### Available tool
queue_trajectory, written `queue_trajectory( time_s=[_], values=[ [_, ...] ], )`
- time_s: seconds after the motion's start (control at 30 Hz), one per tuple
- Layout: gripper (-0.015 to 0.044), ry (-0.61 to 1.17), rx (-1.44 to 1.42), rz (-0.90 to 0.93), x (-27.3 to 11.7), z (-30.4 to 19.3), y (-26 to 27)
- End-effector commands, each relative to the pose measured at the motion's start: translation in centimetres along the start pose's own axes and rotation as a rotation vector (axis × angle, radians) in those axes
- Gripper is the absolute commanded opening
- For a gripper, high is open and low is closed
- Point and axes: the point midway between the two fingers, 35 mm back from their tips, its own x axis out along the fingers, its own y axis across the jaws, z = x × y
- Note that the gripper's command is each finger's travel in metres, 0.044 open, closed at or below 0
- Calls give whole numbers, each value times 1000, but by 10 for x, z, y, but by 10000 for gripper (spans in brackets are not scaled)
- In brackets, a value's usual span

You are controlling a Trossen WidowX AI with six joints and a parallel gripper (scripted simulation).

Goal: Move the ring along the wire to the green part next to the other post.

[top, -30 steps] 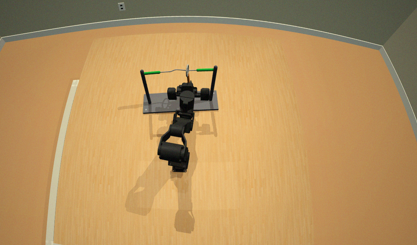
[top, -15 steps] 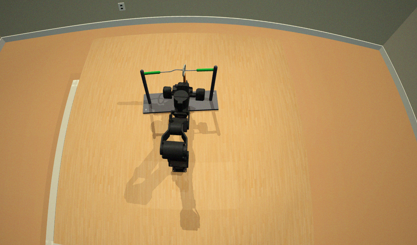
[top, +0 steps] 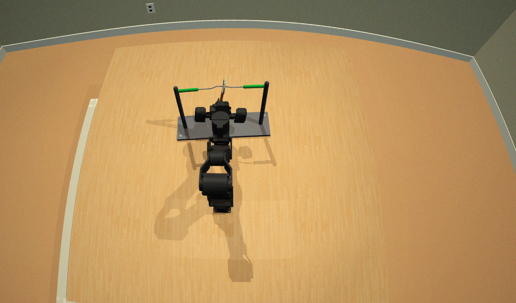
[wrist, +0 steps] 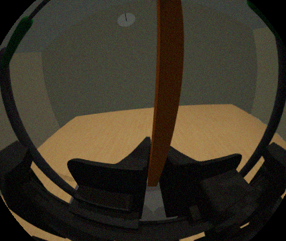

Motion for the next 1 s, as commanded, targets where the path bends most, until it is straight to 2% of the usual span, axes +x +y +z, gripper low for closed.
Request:
queue_trajectory(
  time_s=[0.0,0.47,0.97],
  values=[
    [-150,-4,25,53,0,2,9],
    [-150,-9,-57,173,-1,4,16],
    [-150,-18,-252,192,0,4,8]
  ],
)
